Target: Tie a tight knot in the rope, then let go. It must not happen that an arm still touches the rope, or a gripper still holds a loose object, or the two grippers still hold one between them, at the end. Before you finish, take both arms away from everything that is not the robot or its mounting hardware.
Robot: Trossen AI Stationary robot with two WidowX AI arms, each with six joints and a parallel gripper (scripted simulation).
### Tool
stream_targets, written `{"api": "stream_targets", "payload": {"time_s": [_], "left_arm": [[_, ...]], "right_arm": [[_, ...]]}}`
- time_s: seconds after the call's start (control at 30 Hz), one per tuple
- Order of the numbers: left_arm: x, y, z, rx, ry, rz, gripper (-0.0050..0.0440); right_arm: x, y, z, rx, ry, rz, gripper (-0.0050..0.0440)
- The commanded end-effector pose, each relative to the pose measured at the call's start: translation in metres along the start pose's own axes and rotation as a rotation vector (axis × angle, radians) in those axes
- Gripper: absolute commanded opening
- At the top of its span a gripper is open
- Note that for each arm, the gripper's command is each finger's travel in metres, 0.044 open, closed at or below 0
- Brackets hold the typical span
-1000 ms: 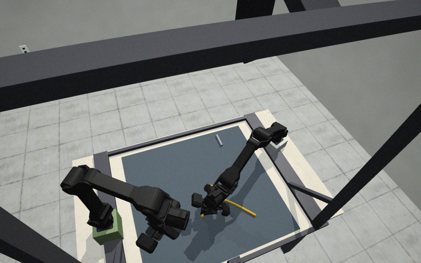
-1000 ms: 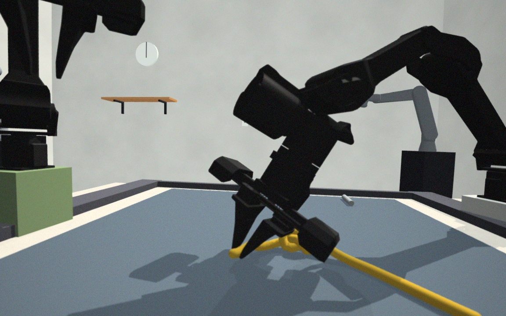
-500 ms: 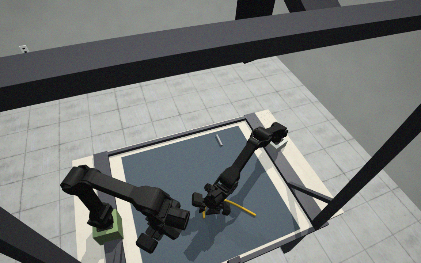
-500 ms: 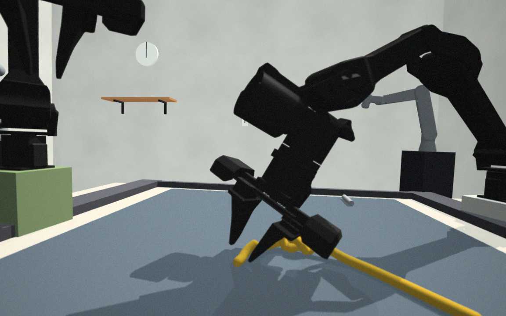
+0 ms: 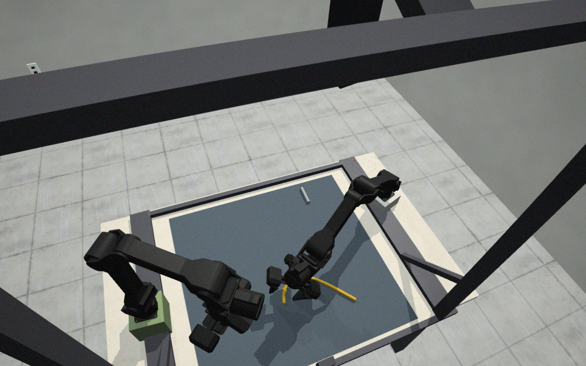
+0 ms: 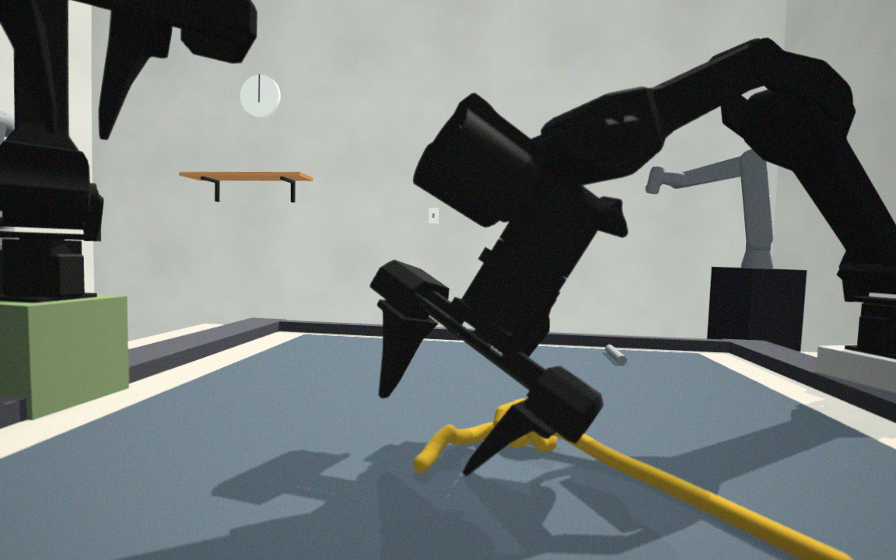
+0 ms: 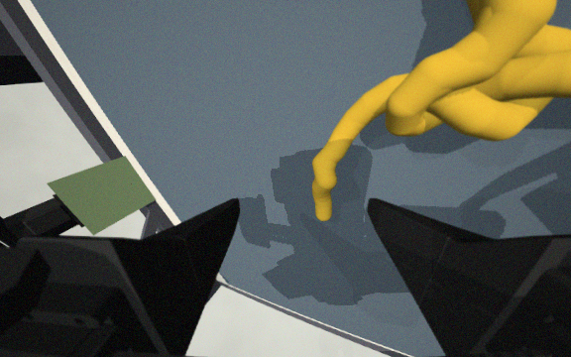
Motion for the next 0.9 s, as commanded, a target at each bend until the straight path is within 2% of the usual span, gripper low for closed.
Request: {"api": "stream_targets", "payload": {"time_s": [0.0, 0.27, 0.87], "left_arm": [[0.001, 0.005, 0.0, -0.007, 0.003, -0.015, 0.01], [0.001, 0.005, 0.0, -0.007, 0.003, -0.015, 0.01], [0.001, 0.005, 0.0, -0.007, 0.003, -0.015, 0.01]], "right_arm": [[0.005, 0.015, 0.009, -0.023, -0.011, 0.029, 0.044], [0.006, 0.016, 0.01, -0.023, -0.011, 0.029, 0.044], [0.012, 0.048, 0.026, -0.023, -0.011, 0.029, 0.044]]}}
Point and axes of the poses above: on each arm, the point midway between the two fingers, 35 mm back from their tips, its own y axis back along the fingers, its own z axis across the jaws, x = y × z, the point moved 9 cm from there along y, back along the fingers, and after that the axes turned 1 degree about -y, right-handed, at the moved point
